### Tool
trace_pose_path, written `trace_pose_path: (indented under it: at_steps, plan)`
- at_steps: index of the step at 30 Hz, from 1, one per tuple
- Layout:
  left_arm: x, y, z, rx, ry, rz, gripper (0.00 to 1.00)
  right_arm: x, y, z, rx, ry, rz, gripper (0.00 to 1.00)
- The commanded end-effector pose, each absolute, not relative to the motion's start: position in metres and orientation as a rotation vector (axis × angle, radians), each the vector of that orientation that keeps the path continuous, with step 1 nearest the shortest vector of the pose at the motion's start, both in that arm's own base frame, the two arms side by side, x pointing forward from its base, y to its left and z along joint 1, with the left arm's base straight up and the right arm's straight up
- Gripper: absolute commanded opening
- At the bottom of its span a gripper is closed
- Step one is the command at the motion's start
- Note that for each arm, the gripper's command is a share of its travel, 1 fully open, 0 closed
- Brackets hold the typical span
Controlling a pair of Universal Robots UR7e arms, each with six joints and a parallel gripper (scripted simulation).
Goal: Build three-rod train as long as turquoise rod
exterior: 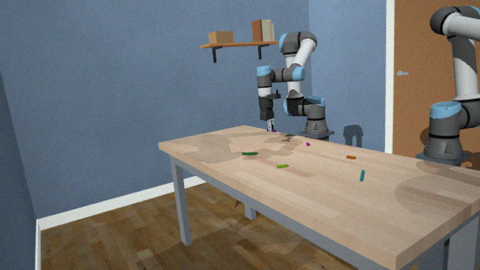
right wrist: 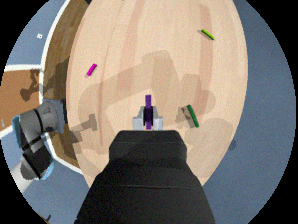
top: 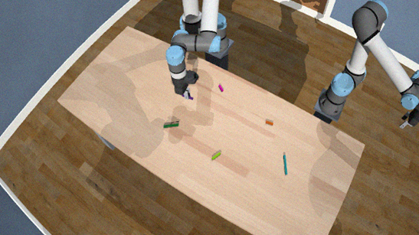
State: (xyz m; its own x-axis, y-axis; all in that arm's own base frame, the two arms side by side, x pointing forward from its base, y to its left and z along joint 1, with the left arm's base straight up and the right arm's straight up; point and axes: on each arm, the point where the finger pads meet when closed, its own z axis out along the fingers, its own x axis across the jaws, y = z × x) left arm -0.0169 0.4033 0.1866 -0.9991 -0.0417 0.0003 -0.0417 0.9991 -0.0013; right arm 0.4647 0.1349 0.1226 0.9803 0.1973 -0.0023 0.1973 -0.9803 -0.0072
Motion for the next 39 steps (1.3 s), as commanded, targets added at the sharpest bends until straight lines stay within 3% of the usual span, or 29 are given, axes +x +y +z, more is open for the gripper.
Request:
trace_pose_path:
  at_steps: [1,39]
  plan:
    - [-0.017,0.404,0.187,0.065,-3.141,0.000,1.00,0.464,0.144,0.123,-3.140,-0.072,-0.002,0.24]
    - [-0.017,0.404,0.187,0.065,-3.141,0.000,1.00,0.451,0.186,0.124,-2.792,1.437,-0.001,0.24]
